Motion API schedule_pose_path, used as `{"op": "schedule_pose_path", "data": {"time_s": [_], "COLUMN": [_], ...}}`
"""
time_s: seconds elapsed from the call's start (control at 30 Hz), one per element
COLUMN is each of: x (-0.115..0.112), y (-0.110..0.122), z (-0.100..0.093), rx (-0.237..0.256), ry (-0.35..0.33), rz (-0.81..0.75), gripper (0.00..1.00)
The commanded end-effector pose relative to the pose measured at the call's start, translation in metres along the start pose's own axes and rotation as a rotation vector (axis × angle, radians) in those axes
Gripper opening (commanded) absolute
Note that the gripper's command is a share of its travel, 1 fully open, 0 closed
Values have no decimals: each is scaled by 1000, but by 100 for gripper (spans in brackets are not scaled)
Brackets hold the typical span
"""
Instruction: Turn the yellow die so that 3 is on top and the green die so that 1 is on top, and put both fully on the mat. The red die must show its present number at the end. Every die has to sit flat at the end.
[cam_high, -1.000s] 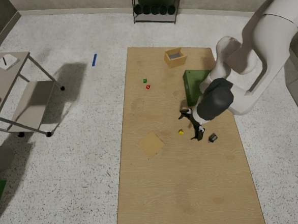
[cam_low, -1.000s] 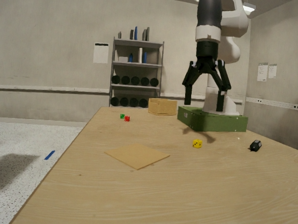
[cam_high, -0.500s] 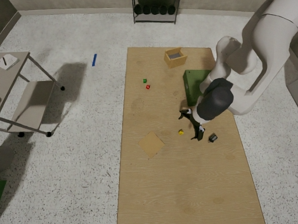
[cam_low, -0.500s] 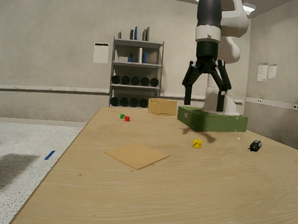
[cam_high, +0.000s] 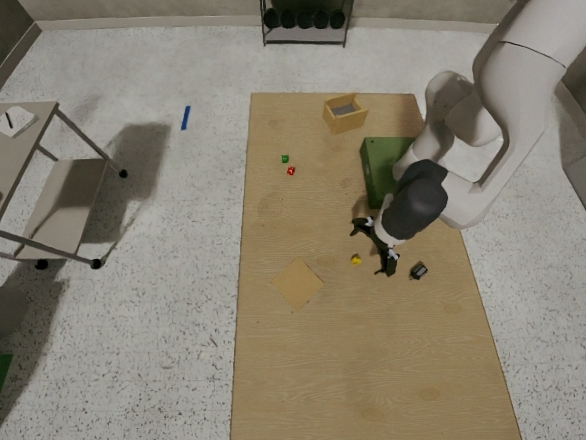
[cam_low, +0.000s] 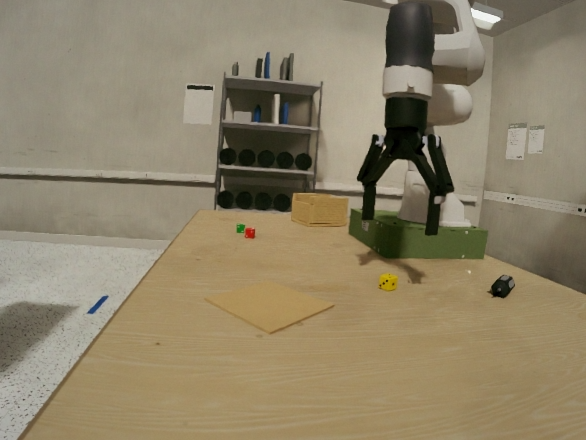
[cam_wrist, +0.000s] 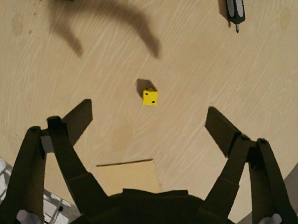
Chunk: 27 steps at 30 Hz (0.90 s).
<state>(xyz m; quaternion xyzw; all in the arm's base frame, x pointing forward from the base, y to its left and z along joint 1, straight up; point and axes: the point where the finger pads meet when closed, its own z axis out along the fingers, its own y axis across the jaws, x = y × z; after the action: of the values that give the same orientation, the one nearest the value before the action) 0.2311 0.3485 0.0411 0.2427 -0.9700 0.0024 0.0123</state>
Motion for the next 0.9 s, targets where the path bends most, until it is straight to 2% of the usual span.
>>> {"op": "schedule_pose_path", "data": {"time_s": [0.0, 0.03, 0.07, 0.87], "x": [-8, -8, -8, -8], "y": [1, 1, 1, 1], "z": [6, 6, 6, 6], "rx": [-4, -4, -4, -4], "ry": [-24, -24, -24, -24], "rz": [11, 11, 11, 11], "gripper": [100, 100, 32, 32]}}
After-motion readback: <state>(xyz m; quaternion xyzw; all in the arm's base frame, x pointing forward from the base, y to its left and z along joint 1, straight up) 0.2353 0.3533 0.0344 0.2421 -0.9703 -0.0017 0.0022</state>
